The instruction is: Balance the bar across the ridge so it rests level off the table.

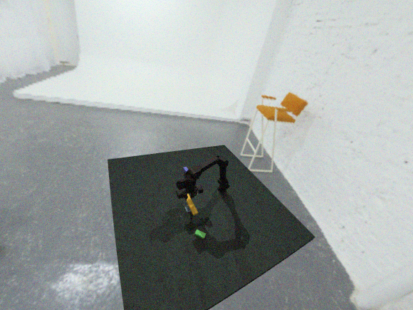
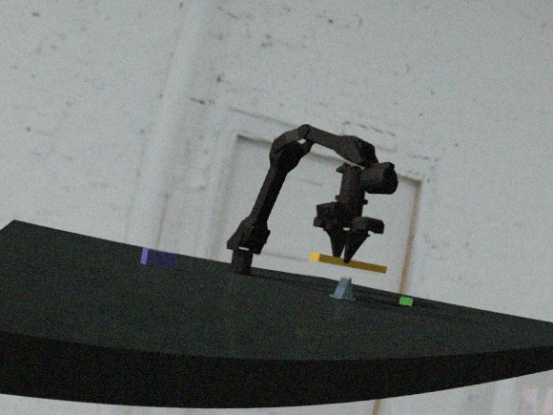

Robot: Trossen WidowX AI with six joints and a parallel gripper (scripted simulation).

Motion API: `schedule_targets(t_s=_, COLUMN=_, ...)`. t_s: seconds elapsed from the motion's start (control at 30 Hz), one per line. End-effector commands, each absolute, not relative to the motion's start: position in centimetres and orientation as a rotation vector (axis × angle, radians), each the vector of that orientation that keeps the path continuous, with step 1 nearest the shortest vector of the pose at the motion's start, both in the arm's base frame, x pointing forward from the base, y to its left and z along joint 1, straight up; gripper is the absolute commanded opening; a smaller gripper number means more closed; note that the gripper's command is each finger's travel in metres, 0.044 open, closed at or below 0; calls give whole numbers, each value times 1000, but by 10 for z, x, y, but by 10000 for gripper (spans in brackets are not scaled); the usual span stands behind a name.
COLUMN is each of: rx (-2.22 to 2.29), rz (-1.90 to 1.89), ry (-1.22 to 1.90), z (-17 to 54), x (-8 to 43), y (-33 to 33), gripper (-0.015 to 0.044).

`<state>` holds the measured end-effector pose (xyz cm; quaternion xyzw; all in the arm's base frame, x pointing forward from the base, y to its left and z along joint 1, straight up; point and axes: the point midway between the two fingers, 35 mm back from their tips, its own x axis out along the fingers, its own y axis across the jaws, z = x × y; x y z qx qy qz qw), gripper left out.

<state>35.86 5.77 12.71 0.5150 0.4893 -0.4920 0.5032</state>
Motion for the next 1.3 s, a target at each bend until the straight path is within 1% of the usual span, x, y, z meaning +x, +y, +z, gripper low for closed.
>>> schedule_targets(t_s=0.0, rx=1247, rz=-1193, ry=1176, z=122, x=358, y=57, gripper=0)
schedule_targets(t_s=0.27, rx=1251, rz=-1198, ry=1173, z=110, x=355, y=57, gripper=0)
schedule_targets(t_s=1.27, rx=1251, rz=-1198, ry=1173, z=108, x=355, y=57, gripper=0)
